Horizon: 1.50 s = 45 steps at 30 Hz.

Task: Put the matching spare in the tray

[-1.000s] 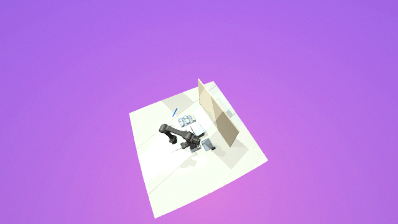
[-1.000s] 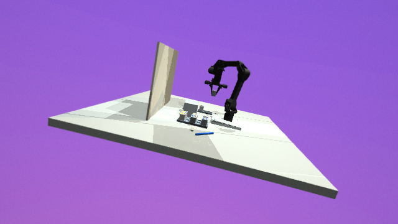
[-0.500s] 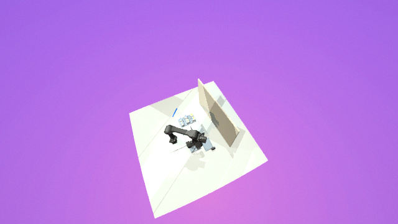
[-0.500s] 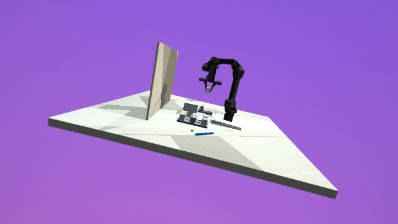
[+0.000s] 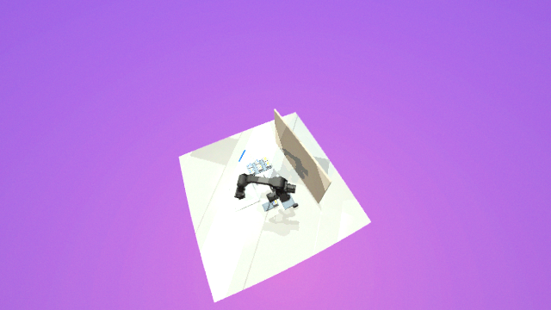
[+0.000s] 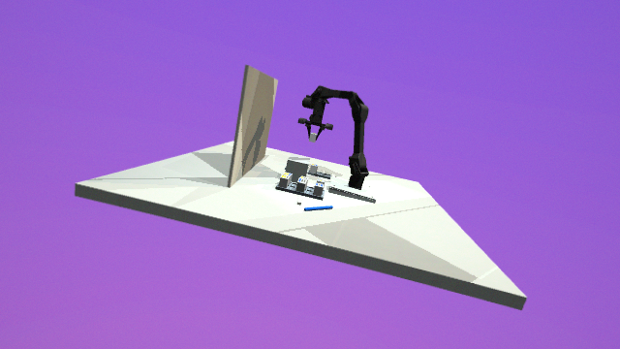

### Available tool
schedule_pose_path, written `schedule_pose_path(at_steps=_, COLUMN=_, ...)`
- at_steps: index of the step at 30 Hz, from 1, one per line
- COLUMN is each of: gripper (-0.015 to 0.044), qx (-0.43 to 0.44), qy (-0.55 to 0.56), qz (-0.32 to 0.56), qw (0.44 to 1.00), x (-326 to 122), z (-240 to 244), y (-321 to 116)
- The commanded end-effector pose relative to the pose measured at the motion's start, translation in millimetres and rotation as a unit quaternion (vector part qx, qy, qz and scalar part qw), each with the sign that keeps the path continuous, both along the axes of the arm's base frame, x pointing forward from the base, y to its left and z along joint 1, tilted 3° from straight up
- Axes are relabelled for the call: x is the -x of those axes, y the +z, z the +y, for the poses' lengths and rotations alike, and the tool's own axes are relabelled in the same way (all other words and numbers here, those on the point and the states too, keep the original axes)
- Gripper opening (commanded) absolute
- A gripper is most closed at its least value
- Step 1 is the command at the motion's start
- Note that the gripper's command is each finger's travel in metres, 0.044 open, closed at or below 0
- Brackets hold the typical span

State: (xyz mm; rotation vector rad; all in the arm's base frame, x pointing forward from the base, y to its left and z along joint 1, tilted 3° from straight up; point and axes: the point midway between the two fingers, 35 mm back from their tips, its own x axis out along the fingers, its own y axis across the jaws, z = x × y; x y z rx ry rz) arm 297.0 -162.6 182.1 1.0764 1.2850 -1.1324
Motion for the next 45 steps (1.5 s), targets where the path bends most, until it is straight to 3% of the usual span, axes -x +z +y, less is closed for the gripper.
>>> schedule_pose_path(at_steps=1, gripper=0.0, qx=-0.002, qy=-0.002, qz=-0.001, qw=1.0, x=-16.0, z=2.5, y=-1.7)
schedule_pose_path(at_steps=11, gripper=0.0, qx=-0.002, qy=-0.002, qz=-0.003, qw=1.0, x=-56.1, z=10.1, y=-11.0)
schedule_pose_path(at_steps=45, gripper=0.0, qx=-0.002, qy=-0.002, qz=-0.003, qw=1.0, x=-60.8, z=7.2, y=-32.1)
